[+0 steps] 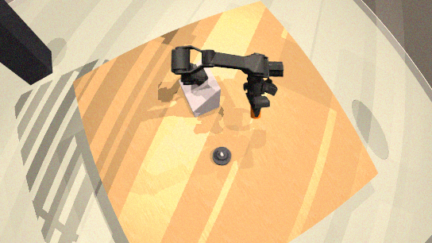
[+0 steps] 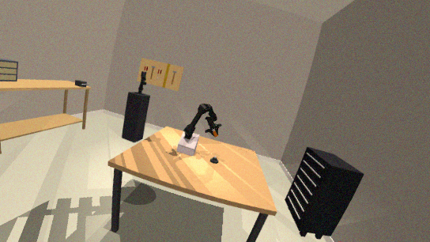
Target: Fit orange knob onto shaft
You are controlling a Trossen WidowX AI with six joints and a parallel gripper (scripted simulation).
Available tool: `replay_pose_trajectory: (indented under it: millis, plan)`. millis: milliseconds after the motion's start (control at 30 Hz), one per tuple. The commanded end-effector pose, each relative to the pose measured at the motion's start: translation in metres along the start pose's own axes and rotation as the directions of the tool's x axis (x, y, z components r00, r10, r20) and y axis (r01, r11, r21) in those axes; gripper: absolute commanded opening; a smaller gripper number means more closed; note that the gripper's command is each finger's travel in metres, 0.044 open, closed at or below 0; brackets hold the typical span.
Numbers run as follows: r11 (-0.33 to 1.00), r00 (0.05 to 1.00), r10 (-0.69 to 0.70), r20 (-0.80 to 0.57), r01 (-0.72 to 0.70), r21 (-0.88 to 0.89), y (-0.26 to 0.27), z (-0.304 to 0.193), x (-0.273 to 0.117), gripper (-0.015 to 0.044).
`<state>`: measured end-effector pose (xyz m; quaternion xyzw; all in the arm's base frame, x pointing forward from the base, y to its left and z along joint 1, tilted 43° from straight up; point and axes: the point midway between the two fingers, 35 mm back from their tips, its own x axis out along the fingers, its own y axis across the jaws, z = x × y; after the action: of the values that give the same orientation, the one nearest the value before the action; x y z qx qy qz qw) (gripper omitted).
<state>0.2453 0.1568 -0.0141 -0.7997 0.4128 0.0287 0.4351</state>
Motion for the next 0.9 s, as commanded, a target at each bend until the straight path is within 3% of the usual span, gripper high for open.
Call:
replay_pose_trajectory:
  millis: [0, 200, 867]
  plan:
    - [0.995, 0.995, -0.102, 0.002, 0.102, 0.000, -0.004, -0.001, -0.010, 0.0000]
    - [0.974, 0.974, -0.226, 0.005, 0.226, 0.001, -0.008, -0.002, -0.022, 0.0000]
    - [0.937, 0.937, -0.348, 0.005, 0.348, 0.001, -0.004, -0.002, -0.022, 0.0000]
